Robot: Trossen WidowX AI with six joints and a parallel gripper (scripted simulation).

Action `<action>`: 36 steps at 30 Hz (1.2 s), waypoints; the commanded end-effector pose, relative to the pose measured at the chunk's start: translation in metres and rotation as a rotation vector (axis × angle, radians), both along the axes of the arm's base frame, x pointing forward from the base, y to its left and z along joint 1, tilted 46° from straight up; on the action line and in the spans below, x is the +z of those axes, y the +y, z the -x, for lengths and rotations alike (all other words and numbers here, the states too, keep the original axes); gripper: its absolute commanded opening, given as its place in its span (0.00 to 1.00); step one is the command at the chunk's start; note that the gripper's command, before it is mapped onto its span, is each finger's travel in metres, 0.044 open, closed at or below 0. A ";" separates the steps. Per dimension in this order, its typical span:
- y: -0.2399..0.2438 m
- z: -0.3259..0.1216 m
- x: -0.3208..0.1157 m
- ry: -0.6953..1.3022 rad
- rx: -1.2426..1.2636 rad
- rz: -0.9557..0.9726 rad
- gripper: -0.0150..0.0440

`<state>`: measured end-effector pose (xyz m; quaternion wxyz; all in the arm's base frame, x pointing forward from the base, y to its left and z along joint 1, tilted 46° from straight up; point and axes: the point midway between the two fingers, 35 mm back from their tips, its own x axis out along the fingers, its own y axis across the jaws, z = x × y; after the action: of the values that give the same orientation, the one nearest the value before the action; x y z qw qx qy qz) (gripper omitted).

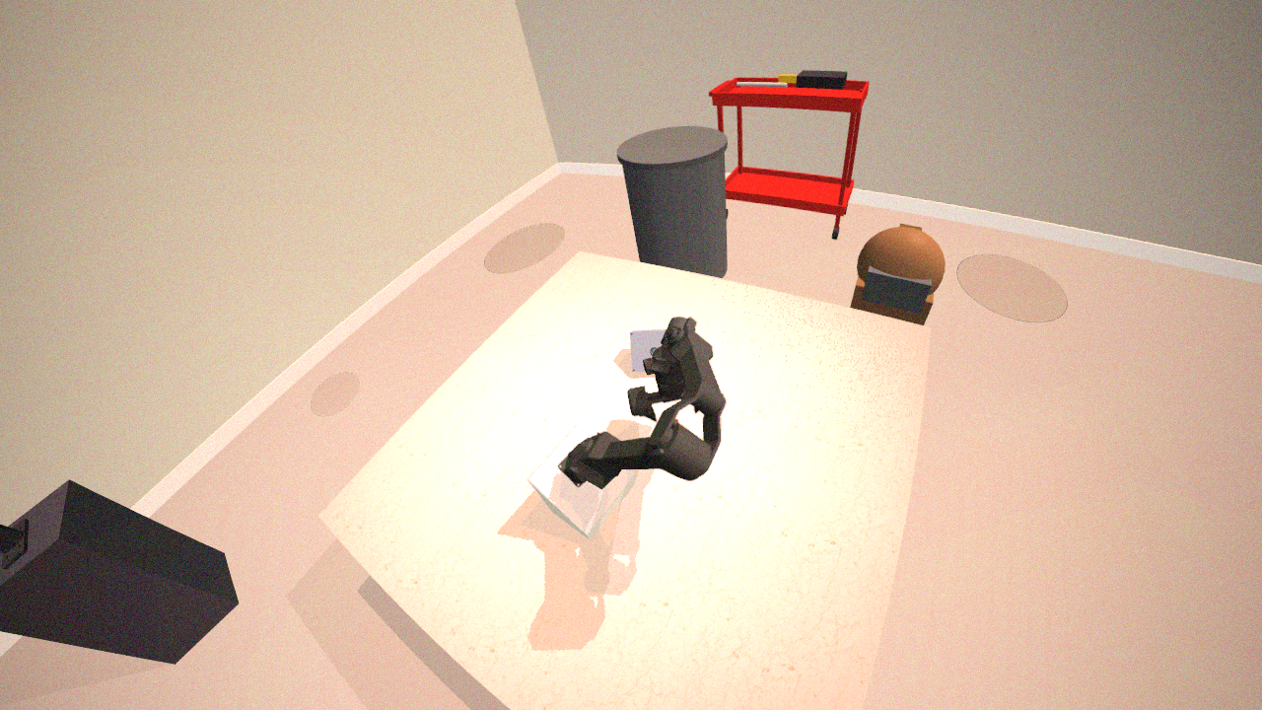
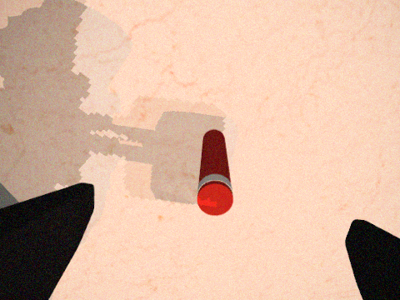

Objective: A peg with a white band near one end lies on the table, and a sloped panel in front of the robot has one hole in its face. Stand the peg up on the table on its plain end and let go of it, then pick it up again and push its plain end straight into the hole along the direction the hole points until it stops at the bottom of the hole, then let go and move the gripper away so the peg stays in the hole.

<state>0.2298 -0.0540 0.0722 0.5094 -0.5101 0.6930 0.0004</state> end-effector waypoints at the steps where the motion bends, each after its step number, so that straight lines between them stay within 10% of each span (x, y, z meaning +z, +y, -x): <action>1: -0.006 0.002 -0.007 0.012 0.002 0.004 1.00; 36: -0.042 0.002 -0.040 0.011 0.002 0.010 1.00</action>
<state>0.2305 -0.0943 0.0344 0.5073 -0.5113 0.6937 -0.0014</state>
